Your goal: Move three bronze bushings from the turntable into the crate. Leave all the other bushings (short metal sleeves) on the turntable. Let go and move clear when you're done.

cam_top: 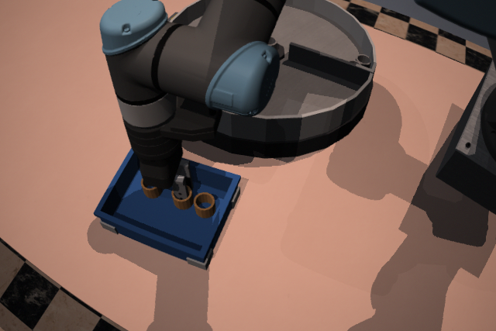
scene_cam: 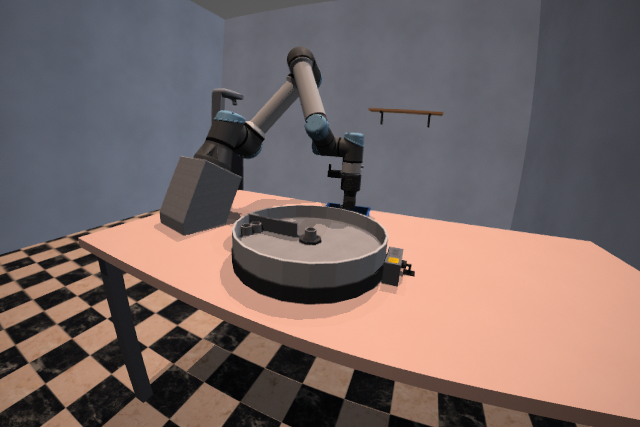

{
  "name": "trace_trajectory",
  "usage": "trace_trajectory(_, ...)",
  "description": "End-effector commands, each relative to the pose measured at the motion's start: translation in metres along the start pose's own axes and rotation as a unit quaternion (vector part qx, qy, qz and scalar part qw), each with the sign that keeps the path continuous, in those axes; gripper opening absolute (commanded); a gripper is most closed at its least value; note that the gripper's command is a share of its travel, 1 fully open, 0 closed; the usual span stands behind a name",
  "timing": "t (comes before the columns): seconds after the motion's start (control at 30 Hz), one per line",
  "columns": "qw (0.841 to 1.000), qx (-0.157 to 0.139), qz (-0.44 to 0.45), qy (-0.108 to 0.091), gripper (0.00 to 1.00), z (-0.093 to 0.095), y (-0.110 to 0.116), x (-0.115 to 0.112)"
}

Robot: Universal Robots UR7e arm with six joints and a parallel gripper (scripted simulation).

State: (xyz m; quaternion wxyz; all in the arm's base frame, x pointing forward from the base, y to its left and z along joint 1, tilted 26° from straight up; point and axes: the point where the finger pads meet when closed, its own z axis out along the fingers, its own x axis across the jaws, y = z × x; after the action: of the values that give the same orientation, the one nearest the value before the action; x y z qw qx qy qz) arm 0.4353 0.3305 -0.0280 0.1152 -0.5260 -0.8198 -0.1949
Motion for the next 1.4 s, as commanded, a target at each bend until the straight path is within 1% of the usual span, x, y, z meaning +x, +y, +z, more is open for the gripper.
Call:
trace_trajectory(0.0, 1.0, -0.001, 0.0, 0.0, 0.42, 0.0, 0.001, 0.0)
trace_trajectory(0.2, 1.0, -0.001, 0.0, 0.0, 0.42, 0.0, 0.001, 0.0)
trace_trajectory(0.37, 1.0, -0.001, 0.0, 0.0, 0.42, -0.006, 0.0, 0.0)
trace_trajectory(0.77, 1.0, -0.001, 0.0, 0.0, 0.42, -0.006, 0.0, 0.0)
trace_trajectory(0.93, 1.0, -0.001, 0.0, 0.0, 0.42, -0.012, 0.0, 0.0)
trace_trajectory(1.37, 1.0, -0.001, 0.0, 0.0, 0.42, -0.013, 0.0, 0.0)
